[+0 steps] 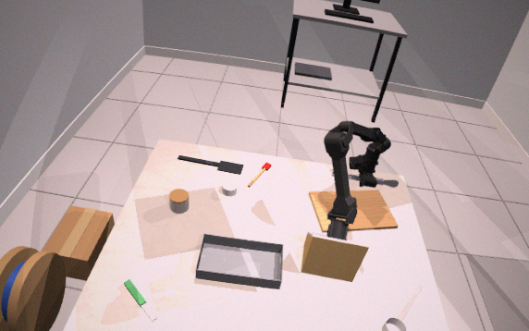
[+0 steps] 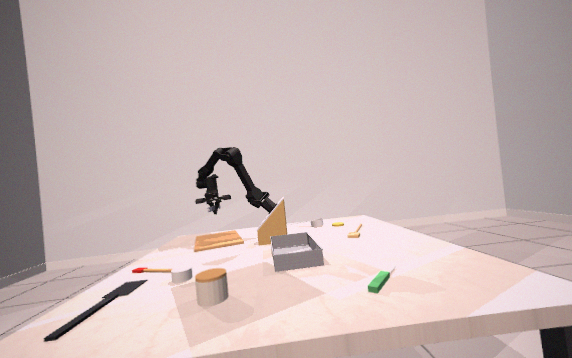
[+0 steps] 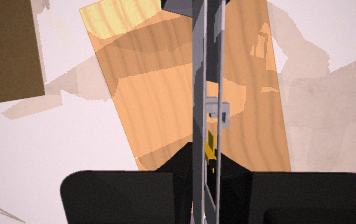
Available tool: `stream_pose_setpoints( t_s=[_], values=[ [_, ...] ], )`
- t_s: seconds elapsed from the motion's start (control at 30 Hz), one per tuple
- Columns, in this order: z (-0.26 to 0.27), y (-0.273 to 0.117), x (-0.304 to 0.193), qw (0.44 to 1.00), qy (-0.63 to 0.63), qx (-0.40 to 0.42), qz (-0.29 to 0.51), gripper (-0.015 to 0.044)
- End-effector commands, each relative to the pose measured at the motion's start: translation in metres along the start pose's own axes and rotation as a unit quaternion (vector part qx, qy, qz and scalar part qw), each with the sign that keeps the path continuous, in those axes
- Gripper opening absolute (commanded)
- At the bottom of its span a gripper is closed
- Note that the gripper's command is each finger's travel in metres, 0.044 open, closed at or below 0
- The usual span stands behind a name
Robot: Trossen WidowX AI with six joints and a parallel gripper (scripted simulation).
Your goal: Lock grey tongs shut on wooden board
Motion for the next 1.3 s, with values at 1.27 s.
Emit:
stream_pose_setpoints(
  t_s=[1.27],
  values=[
    [0.013, 0.037, 0.027, 0.969, 0.026, 0.104, 0.225, -0.015]
  ],
)
Point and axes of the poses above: the point midway between the two fingers, 35 mm back from their tips, its own y axis out along the fingers, its own z axis across the jaws, x = y × z, the point moved 7 cm from there along -y, back along the fingers, and after that the axes turned 6 degrees about y, right-handed, at the moved point
